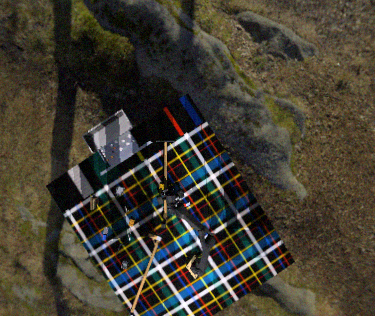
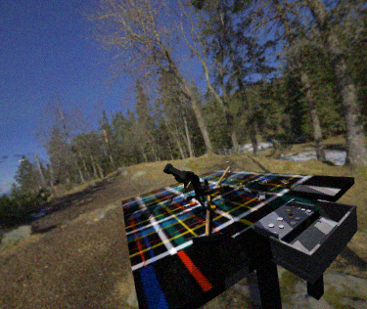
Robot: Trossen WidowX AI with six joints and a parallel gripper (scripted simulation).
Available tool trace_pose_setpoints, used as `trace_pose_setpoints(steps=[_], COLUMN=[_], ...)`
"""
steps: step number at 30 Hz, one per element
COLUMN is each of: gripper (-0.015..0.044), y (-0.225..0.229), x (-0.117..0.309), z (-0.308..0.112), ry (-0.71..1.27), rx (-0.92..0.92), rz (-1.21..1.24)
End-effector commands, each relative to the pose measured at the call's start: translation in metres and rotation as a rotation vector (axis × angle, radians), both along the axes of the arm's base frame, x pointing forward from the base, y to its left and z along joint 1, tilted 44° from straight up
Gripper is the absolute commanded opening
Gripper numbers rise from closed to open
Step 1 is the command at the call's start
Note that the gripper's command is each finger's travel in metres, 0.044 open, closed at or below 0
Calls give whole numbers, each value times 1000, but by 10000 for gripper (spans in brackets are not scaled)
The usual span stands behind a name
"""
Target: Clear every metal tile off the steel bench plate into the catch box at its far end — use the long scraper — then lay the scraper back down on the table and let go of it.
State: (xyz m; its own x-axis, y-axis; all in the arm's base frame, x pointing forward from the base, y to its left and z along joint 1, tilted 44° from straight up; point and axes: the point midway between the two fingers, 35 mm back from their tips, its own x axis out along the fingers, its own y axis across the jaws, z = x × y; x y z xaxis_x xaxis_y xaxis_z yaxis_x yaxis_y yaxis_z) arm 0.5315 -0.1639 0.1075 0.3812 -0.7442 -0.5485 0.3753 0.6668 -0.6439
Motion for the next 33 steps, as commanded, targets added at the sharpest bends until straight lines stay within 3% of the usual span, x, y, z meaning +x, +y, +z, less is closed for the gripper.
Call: trace_pose_setpoints(steps=[1,33], gripper=[0,0], y=[1,19], x=[3,24], z=[-2,-19], ry=[-3,-4], rx=[-1,0], rz=[-6,-6])
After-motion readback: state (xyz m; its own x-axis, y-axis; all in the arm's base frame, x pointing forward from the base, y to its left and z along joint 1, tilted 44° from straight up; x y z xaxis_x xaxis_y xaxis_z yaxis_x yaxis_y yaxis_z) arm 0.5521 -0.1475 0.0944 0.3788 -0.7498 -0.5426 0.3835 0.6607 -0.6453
